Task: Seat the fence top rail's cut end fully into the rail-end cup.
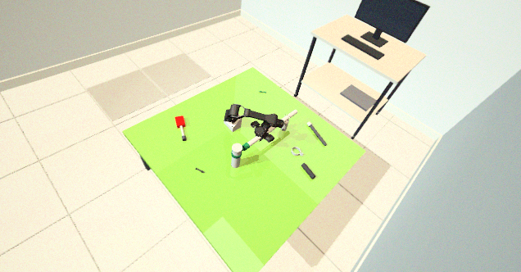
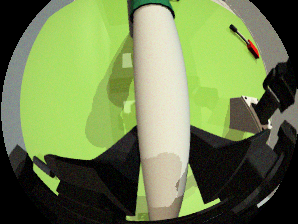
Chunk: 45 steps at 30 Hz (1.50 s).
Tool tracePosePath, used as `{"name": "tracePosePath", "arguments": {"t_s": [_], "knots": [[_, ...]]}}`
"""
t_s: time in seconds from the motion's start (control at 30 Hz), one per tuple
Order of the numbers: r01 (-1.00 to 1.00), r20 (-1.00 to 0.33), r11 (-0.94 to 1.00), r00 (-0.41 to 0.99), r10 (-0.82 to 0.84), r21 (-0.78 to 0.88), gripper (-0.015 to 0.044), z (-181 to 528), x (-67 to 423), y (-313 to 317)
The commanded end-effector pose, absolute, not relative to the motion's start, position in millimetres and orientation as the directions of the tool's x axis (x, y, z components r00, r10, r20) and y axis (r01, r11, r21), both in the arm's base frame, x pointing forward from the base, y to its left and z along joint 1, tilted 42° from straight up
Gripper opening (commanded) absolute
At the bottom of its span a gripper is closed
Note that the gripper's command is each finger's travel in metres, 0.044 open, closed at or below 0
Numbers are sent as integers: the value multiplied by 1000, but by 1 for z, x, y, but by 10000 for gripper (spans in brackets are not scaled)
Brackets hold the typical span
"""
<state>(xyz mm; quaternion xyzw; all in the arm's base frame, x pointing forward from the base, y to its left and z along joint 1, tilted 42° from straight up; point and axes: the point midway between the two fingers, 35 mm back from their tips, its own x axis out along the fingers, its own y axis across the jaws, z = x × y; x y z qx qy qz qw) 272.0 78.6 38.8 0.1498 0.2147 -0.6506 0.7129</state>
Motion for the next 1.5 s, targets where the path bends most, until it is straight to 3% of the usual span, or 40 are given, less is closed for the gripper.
{"name": "tracePosePath", "arguments": {"t_s": [0.0, 0.47, 1.03, 1.47], "knots": [[991, -497, 117, 73, -865, -59, 0, 45, 274, 76], [992, -501, 108, 61, -864, -66, 0, 42, 273, 76], [985, -512, 148, 85, -854, -83, 440, 43, 269, 103], [969, -557, 236, 154, -816, -78, 440, 56, 259, 144]]}}
